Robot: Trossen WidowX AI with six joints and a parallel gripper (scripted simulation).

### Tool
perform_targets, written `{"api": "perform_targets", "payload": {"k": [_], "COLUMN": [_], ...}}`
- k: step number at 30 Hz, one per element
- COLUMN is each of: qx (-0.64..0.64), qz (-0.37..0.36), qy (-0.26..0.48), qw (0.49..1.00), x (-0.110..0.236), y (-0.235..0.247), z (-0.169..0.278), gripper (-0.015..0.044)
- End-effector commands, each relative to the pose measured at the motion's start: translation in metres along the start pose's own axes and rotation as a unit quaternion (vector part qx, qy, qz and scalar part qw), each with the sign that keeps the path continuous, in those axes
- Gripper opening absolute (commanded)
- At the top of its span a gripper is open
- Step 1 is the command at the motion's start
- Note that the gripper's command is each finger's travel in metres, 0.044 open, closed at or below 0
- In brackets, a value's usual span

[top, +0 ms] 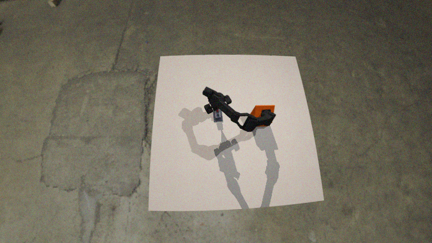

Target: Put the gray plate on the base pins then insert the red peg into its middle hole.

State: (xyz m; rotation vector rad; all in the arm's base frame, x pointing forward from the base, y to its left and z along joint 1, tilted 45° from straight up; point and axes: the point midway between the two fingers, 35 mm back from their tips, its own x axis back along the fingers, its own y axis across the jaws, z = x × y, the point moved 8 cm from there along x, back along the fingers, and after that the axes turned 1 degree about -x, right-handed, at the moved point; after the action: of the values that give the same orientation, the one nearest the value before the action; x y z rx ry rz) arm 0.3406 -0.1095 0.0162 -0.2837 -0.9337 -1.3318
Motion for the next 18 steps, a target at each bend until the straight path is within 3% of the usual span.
{"api": "perform_targets", "payload": {"k": [1, 18], "qx": [0.0, 0.001], "qz": [0.0, 0.002], "qy": [0.0, 0.001], "qw": [1.0, 1.0], "x": [-0.001, -0.018], "y": [0.0, -0.002], "z": [0.0, 0.001], "gripper": [0.0, 0.0]}}
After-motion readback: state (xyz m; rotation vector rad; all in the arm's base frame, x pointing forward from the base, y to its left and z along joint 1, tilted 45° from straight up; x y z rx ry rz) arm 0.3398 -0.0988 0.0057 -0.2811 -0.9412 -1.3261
